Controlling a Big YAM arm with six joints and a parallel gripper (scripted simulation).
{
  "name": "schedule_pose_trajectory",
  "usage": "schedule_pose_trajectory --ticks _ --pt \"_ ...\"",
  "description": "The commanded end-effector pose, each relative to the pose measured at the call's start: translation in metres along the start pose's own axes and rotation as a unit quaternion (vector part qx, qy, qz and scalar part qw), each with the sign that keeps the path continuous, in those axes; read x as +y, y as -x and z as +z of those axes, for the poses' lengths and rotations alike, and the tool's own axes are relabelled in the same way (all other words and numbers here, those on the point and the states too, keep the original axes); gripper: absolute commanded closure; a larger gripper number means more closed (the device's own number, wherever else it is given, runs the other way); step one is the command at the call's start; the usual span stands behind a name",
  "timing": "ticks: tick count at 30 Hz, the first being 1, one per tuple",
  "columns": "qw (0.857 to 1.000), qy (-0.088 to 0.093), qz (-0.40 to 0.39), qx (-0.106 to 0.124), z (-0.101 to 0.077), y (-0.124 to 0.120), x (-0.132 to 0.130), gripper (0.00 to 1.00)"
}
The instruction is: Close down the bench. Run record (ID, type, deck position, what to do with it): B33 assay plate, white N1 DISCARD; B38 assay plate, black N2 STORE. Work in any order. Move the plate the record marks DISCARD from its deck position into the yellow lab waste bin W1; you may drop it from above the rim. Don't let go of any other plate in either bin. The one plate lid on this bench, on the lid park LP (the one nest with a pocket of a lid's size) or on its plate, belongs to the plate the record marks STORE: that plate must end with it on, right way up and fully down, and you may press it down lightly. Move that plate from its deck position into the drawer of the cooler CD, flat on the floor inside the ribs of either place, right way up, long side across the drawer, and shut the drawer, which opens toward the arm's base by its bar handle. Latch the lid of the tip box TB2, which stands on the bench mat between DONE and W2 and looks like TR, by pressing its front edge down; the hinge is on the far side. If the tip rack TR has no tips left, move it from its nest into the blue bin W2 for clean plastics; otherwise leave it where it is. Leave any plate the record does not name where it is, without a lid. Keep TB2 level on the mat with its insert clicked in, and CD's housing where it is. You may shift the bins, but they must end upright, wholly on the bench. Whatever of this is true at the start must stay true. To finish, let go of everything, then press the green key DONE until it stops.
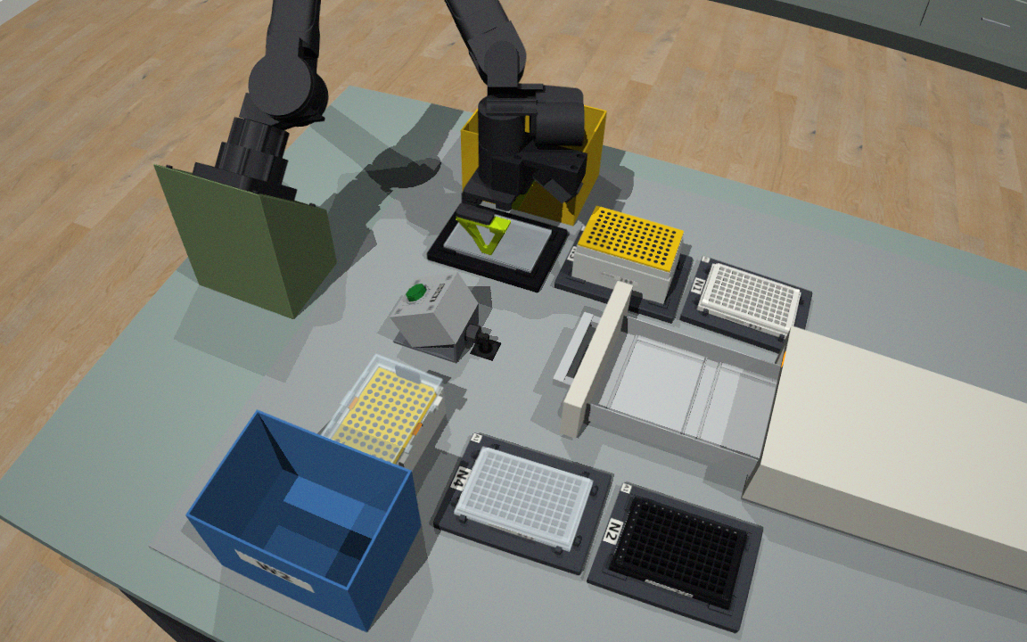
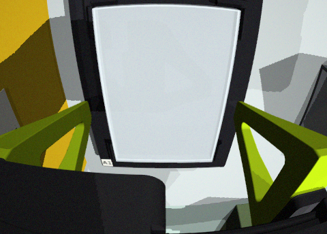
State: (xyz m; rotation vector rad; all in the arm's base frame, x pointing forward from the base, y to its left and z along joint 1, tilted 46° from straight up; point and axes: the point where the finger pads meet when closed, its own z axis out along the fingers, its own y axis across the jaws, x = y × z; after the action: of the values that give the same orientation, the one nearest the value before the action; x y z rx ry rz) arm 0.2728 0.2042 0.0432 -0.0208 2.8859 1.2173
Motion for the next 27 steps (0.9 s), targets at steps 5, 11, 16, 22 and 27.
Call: schedule_pose_trajectory --ticks 5,11,16,22,27 --pt "1.000 -0.001 0.006 -0.005 -0.003 0.000 -0.002 0.00" --pt "1.000 -0.001 0.006 -0.005 -0.003 0.000 -0.002 0.00" --pt "1.000 -0.001 0.006 -0.005 -0.003 0.000 -0.002 0.00" --pt "1.000 -0.002 0.003 0.002 0.008 -0.003 -0.002 0.00" --pt "1.000 -0.002 0.006 0.000 0.013 -0.002 -0.003 0.00"
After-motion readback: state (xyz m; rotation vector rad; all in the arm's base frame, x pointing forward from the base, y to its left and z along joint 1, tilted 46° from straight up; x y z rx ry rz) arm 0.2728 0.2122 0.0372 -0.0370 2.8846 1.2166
